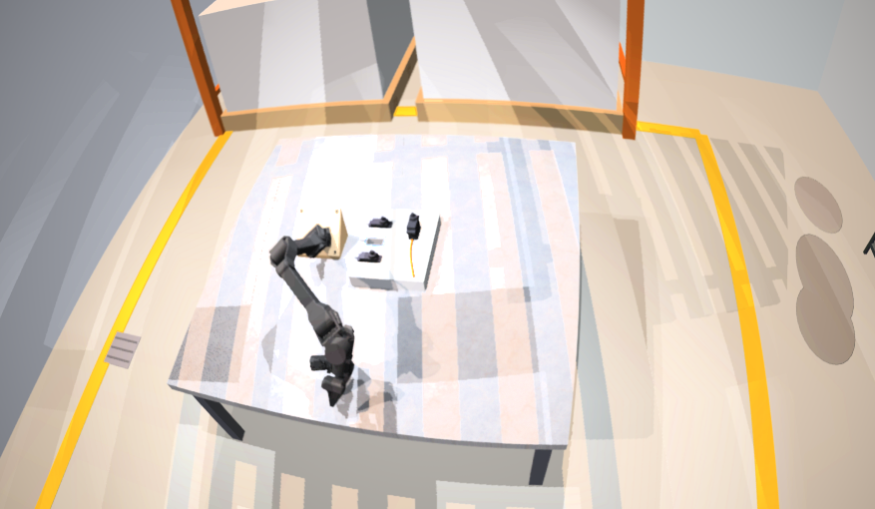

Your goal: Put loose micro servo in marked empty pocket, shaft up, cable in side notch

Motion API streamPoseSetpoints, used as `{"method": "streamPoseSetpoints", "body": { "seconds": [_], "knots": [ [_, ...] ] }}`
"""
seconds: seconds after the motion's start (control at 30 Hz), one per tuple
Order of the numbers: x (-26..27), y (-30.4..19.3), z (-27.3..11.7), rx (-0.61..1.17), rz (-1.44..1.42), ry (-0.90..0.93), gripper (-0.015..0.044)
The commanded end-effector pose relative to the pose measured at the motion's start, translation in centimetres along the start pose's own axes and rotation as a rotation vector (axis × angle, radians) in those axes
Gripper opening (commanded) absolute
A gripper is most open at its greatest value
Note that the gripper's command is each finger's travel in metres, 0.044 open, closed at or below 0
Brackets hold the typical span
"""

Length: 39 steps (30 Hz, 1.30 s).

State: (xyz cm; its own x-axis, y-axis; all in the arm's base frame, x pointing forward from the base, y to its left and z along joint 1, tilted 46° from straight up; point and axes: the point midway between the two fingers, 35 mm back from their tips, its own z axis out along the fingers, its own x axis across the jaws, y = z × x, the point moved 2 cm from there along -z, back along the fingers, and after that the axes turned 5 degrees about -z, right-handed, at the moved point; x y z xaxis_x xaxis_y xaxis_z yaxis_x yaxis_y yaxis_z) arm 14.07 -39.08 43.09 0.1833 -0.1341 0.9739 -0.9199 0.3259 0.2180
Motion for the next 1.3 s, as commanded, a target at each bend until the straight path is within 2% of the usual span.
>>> {"method": "streamPoseSetpoints", "body": {
  "seconds": [0.0, 0.5, 0.9, 1.27],
  "knots": [
    [-1.1, -1.9, -0.7, 0.053, -0.096, -0.019, 0.044],
    [-4.2, -8.4, -4.7, 0.25, -0.455, -0.039, 0.044],
    [-5.6, -10.8, -6.8, 0.333, -0.592, -0.034, 0.044],
    [-8.7, -14.7, -10.6, 0.481, -0.904, -0.006, 0.044]
  ]
}}
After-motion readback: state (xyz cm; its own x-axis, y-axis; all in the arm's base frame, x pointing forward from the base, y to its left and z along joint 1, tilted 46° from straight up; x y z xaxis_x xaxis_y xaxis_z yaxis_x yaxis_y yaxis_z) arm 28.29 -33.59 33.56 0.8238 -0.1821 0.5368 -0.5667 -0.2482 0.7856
